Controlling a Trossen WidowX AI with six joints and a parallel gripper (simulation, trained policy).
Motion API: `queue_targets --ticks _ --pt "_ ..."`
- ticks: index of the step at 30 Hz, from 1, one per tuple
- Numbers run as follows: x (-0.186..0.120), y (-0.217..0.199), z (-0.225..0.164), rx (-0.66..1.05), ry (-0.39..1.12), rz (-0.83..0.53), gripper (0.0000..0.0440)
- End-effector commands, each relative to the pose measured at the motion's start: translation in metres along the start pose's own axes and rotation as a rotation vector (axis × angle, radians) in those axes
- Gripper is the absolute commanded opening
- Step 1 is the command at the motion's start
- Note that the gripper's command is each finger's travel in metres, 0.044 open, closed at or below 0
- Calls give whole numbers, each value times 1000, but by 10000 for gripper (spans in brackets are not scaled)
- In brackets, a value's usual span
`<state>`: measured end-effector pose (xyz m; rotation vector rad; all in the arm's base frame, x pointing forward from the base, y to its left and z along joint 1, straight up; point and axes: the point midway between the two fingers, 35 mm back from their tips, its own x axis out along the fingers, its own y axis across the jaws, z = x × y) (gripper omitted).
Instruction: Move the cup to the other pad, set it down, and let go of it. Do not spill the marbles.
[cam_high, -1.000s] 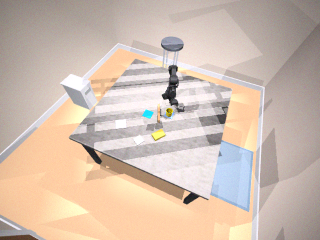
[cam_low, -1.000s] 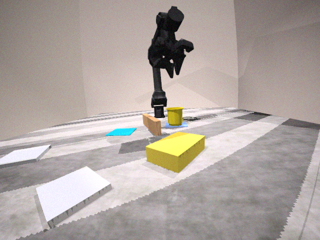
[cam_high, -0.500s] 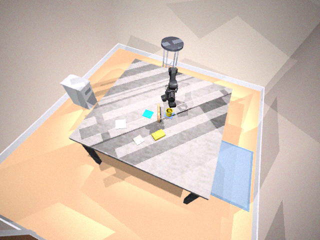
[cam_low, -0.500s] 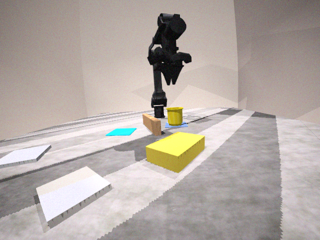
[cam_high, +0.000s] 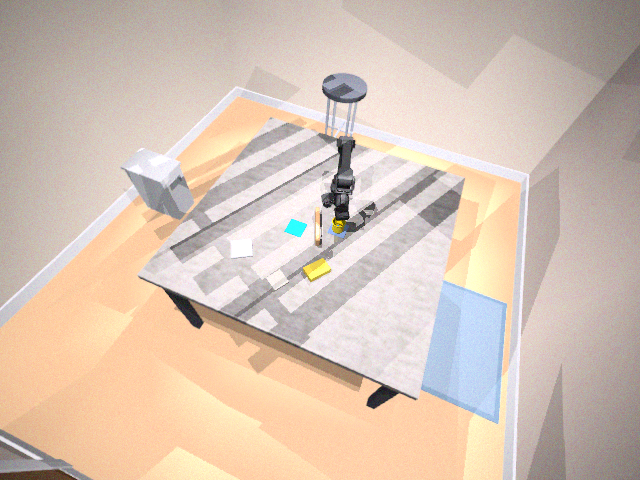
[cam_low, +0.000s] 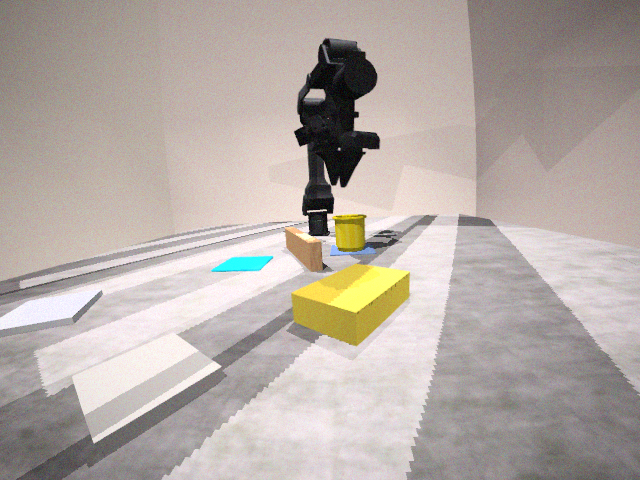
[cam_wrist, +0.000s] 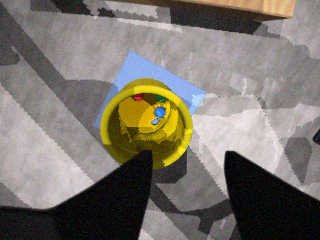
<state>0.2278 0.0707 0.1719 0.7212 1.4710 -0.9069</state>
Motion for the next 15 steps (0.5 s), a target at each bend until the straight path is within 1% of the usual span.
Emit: queue_targets --ticks 1,15 --pt "13 -1 0 19 -6 -38 178" --pt "48 -2 -1 41 -17 -109 195"
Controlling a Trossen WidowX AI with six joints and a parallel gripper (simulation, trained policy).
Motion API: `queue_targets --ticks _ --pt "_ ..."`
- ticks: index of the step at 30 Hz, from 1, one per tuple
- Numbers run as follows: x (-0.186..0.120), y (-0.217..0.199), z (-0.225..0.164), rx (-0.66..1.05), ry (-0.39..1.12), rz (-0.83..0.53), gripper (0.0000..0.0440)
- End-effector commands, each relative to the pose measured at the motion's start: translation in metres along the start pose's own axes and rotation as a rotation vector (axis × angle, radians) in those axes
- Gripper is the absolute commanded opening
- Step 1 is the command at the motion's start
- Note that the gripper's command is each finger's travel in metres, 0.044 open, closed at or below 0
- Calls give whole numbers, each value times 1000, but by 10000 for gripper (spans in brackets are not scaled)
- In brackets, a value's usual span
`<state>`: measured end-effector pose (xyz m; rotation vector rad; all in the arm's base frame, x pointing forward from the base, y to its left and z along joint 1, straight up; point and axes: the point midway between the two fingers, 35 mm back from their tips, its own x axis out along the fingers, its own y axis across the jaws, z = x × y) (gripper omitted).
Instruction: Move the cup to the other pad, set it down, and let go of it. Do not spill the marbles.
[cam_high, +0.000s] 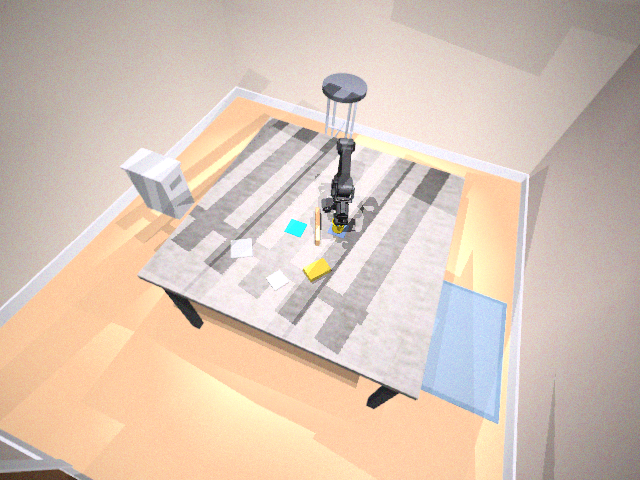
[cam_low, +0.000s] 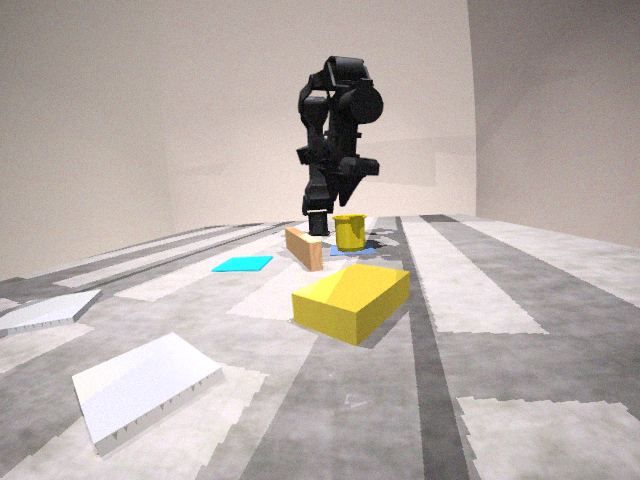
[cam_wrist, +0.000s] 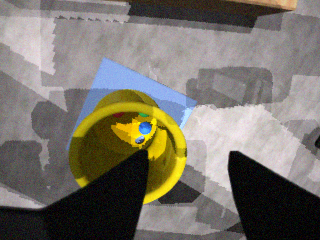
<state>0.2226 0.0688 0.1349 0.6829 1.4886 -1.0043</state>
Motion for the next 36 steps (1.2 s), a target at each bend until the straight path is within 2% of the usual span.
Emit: queue_targets --ticks 1,21,23,30,36 --pt "13 0 0 4 -8 -26 196" --pt "68 5 -3 -67 -14 -62 193" --pt "72 6 -3 -75 -16 -57 167" --pt "75 7 0 -103 -29 -38 2" --pt "69 6 2 -95 -29 -16 0"
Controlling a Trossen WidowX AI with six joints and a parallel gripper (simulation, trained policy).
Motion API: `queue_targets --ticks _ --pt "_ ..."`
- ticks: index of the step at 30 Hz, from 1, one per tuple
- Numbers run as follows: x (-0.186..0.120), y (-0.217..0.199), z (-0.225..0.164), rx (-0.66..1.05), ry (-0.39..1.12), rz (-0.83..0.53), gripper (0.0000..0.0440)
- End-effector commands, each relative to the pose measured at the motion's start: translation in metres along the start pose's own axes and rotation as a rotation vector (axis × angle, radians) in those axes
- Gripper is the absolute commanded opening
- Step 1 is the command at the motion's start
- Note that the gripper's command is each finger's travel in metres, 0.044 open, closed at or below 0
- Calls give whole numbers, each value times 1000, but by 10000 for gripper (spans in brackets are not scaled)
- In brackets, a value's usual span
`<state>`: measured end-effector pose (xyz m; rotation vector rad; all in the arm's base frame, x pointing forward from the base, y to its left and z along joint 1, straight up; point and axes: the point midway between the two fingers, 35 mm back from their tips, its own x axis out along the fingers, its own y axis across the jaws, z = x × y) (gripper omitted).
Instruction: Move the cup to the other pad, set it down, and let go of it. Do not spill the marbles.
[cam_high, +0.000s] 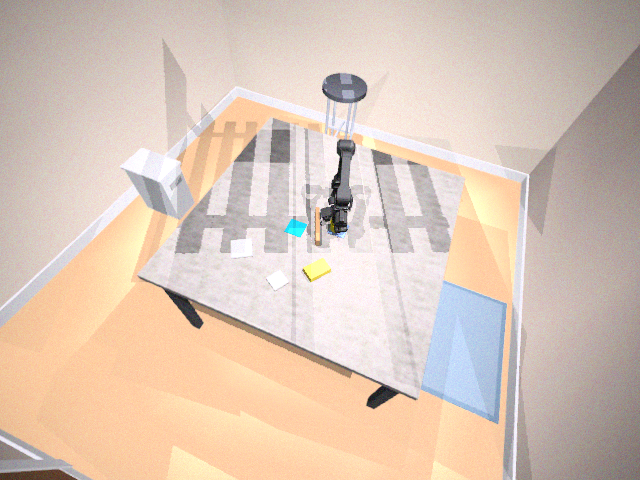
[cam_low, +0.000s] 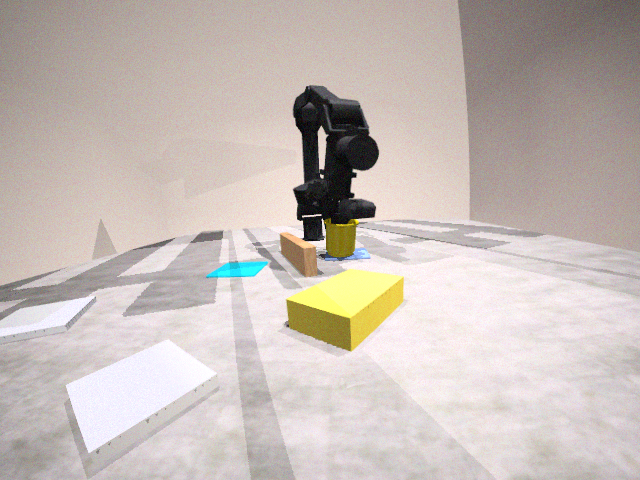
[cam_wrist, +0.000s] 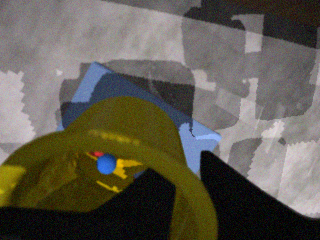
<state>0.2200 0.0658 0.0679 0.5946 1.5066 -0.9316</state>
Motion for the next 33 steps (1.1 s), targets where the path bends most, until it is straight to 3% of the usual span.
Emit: queue_targets --ticks 1,33 --pt "1 -5 2 7 -2 -9 0" --pt "-81 -15 42 259 -11 193 0"
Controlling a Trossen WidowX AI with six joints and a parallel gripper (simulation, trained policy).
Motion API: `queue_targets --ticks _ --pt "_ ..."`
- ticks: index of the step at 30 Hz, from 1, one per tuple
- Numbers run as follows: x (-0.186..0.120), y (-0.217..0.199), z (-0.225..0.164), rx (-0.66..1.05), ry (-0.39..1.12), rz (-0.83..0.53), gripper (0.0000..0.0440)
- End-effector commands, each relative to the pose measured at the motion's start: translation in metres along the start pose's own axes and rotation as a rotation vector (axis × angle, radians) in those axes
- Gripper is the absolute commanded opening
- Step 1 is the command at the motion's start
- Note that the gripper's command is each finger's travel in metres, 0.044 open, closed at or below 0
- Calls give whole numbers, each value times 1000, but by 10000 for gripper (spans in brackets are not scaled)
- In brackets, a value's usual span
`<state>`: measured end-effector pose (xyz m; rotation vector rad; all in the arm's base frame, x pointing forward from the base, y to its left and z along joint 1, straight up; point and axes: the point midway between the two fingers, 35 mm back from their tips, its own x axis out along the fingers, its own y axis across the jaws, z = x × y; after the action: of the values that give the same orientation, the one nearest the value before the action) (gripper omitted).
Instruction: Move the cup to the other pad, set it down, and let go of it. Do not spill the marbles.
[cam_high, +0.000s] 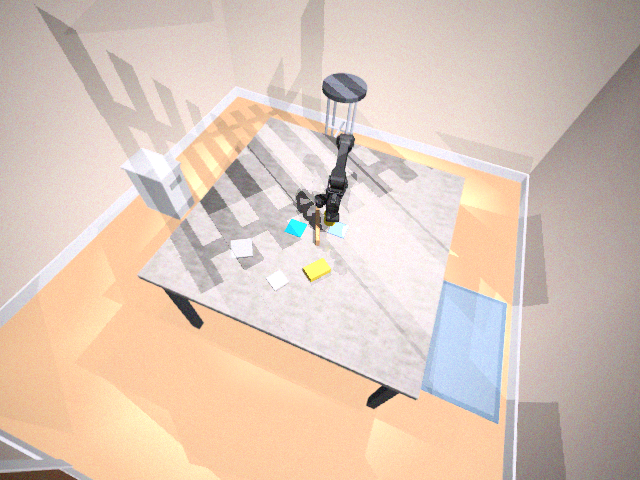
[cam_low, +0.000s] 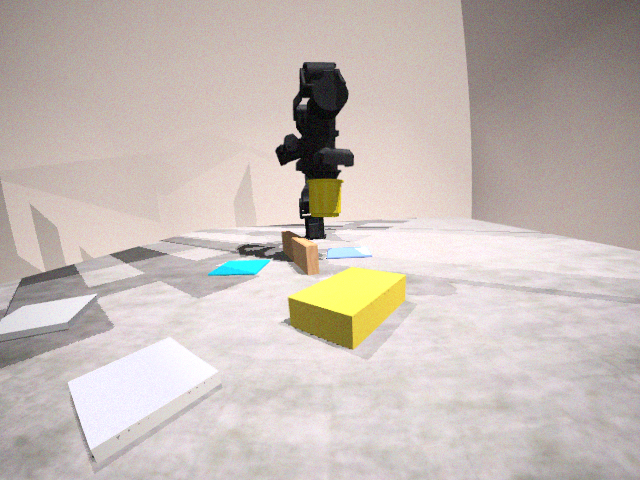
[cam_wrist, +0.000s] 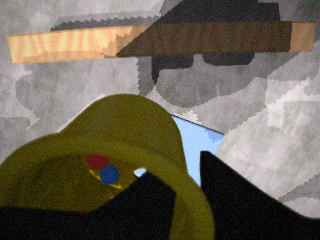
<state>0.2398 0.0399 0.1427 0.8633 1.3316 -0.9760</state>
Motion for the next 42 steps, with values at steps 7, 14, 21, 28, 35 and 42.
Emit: queue_targets --ticks 7,14,21,28,35,42 --pt "-17 8 28 98 -25 75 0" --pt "-19 14 53 160 -51 119 0" --pt "-15 18 81 218 -76 151 0" --pt "-6 20 108 273 -98 171 0" --pt "9 19 131 319 -114 180 0" --pt "27 17 146 353 -122 181 0"
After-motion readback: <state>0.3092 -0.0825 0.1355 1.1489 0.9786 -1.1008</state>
